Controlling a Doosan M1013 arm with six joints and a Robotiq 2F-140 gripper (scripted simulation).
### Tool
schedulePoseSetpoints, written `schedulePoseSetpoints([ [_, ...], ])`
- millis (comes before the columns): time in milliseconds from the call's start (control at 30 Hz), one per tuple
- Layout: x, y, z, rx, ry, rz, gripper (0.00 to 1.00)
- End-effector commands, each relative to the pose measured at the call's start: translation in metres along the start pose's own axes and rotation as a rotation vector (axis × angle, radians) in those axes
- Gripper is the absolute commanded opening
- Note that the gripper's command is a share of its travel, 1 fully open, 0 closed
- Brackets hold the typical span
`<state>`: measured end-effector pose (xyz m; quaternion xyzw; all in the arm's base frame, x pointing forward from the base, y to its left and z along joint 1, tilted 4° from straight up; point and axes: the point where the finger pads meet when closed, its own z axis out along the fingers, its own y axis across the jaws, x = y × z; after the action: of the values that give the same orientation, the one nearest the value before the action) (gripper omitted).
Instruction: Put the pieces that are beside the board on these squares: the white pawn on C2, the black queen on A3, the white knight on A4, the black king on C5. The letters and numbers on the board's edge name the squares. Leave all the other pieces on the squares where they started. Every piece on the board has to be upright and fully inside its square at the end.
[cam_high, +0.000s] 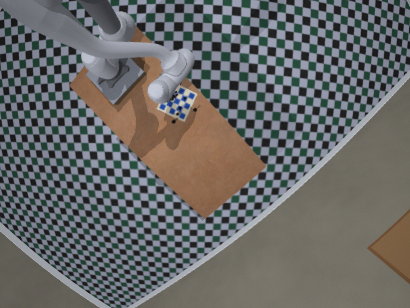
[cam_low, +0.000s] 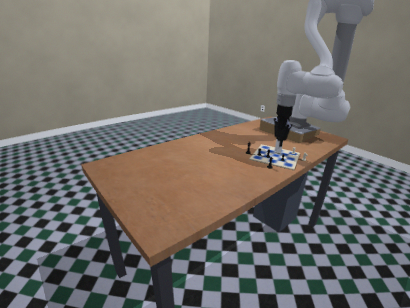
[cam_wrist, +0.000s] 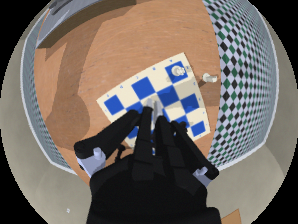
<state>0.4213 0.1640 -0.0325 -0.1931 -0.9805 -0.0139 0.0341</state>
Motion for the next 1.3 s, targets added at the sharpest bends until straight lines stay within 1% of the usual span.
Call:
schedulePoseSetpoints([
  [0, 0.0000, 0.0000, 0.0001, 0.000, 0.000, 0.000, 0.00],
  [1200, 0.0000, 0.0000, 0.0001, 0.000, 0.000, 0.000, 0.00],
  [1233, 0.0000, 0.0000, 0.0001, 0.000, 0.000, 0.000, 0.04],
  [1267, 0.0000, 0.0000, 0.0001, 0.000, 0.000, 0.000, 0.04],
])
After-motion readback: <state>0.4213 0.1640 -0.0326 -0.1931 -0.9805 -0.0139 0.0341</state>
